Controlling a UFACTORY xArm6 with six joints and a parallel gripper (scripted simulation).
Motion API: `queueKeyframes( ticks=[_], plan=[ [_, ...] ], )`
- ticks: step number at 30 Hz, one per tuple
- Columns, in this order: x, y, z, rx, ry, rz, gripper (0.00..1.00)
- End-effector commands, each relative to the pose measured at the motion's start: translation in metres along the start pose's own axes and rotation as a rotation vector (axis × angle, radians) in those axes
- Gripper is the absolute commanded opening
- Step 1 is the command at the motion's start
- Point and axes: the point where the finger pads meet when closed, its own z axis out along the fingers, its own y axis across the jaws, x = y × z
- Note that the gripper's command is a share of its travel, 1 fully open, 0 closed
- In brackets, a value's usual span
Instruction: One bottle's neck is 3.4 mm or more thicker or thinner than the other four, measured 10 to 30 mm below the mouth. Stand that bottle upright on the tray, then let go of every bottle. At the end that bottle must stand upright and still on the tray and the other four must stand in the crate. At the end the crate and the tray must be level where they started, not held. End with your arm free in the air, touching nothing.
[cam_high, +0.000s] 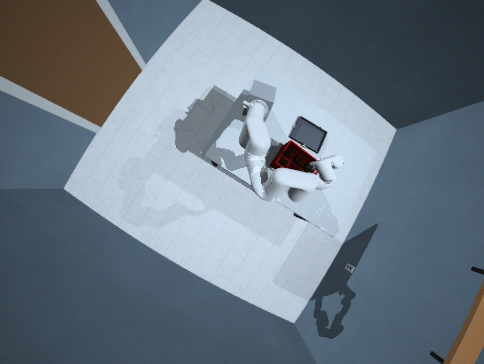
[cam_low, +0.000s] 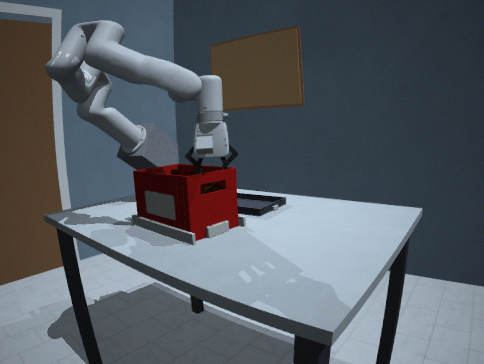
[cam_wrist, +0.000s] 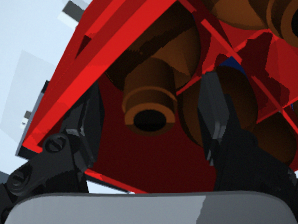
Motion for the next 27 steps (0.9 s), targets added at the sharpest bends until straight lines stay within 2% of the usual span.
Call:
queueKeyframes(
  ticks=[1,20,27],
  plan=[
    [0.0007,-0.0008,-0.0012,0.003,0.001,0.001,0.65],
    [0.0007,-0.0008,-0.0017,0.003,0.001,0.001,0.65],
    [0.0007,-0.0008,-0.0095,0.003,0.001,0.001,0.65]
  ],
)
